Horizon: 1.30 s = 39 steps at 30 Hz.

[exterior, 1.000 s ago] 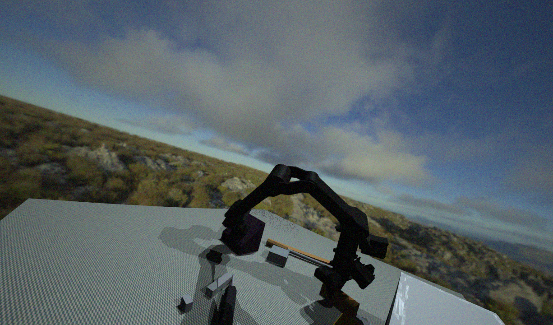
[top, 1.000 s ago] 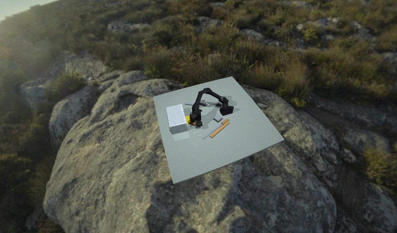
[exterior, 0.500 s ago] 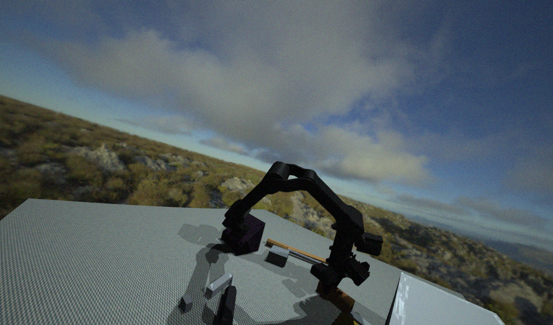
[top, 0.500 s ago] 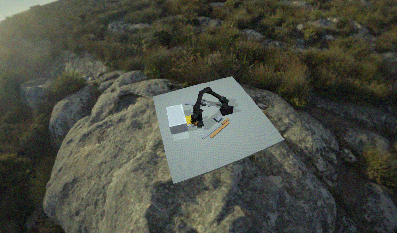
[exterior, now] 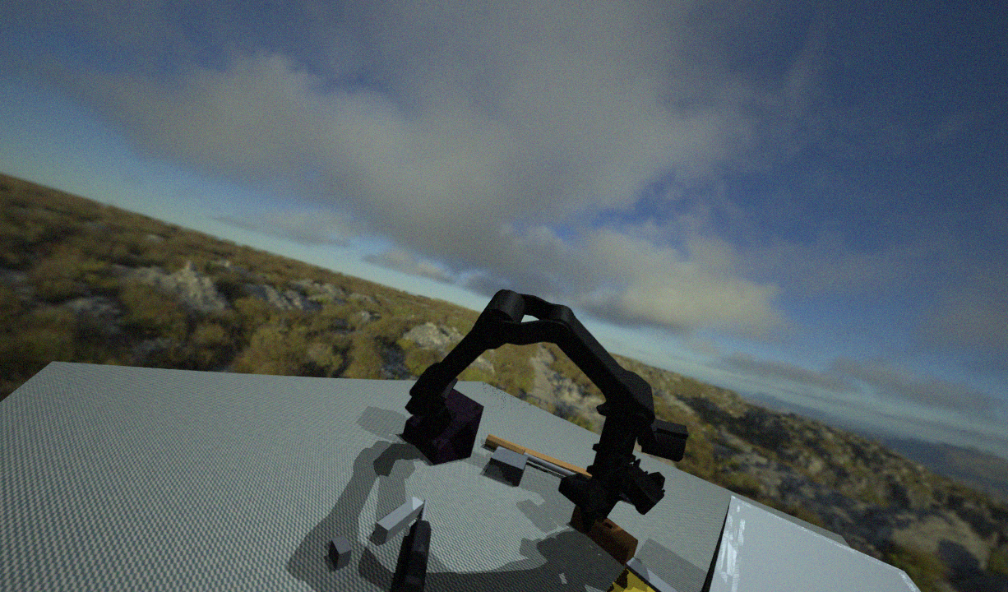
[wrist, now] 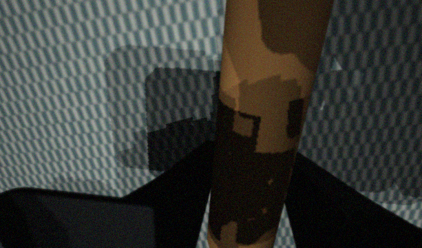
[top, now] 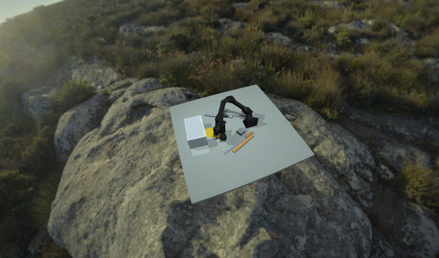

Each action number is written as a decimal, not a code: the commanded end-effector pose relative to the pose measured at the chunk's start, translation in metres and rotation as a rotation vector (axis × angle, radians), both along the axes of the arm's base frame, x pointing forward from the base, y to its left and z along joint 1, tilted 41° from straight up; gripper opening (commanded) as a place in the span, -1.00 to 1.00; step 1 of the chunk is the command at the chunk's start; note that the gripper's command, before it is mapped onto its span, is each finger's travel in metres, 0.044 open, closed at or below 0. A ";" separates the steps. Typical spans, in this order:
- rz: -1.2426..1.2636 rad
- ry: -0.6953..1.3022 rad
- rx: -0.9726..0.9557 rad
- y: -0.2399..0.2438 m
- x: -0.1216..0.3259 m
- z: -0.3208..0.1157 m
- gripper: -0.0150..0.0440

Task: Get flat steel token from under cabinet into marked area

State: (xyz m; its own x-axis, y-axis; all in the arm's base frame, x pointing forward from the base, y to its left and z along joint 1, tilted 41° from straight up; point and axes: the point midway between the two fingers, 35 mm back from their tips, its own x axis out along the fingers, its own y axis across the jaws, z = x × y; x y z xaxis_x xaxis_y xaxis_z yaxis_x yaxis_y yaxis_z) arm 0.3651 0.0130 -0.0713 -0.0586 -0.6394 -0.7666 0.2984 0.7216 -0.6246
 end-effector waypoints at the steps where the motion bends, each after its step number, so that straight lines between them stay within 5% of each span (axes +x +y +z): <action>1: -0.002 0.002 -0.002 0.002 -0.008 -0.002 -0.49; 39: -0.002 0.005 0.000 0.015 -0.051 -0.010 -0.49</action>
